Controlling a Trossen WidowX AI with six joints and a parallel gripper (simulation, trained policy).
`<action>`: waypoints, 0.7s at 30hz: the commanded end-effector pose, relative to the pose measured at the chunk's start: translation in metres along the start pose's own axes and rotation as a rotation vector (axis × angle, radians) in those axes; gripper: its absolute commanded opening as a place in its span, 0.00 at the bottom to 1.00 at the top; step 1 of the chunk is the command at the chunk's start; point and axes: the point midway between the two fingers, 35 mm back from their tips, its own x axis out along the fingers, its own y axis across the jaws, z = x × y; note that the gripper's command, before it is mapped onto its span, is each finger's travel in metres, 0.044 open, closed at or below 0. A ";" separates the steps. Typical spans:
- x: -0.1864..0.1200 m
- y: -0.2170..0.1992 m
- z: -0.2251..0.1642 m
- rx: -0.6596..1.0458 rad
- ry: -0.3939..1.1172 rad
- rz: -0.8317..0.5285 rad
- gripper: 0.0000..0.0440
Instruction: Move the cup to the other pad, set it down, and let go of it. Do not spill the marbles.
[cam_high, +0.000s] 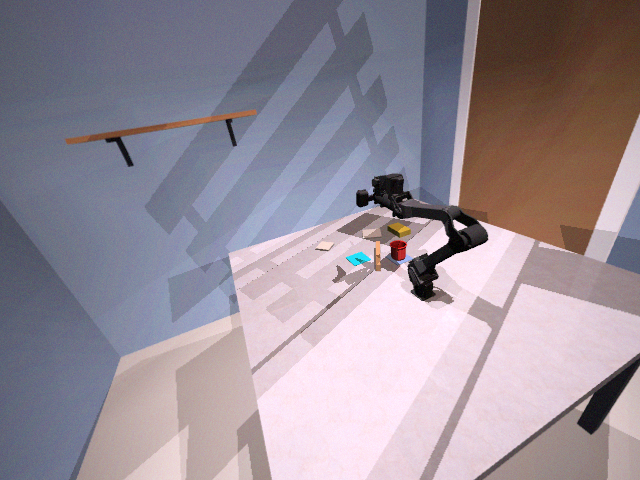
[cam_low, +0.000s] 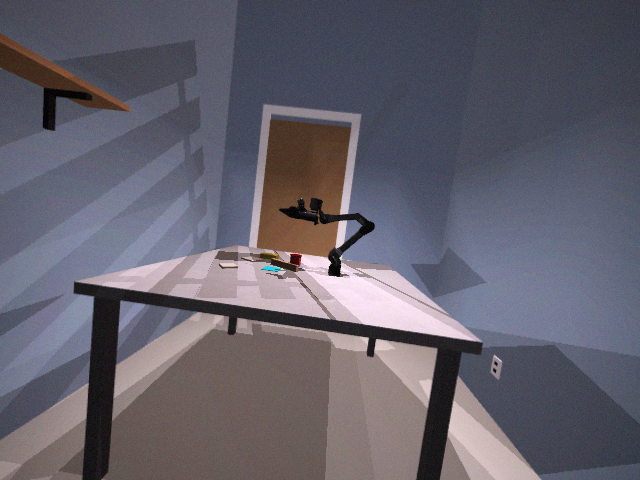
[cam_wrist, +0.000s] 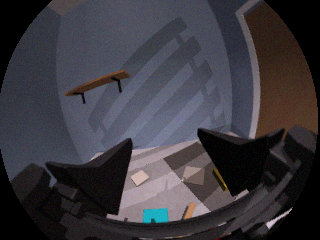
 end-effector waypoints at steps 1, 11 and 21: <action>0.000 0.000 -0.001 0.003 0.008 0.000 0.85; -0.003 0.007 -0.021 0.046 0.123 0.006 0.25; -0.006 0.019 -0.039 0.091 0.276 0.037 0.09</action>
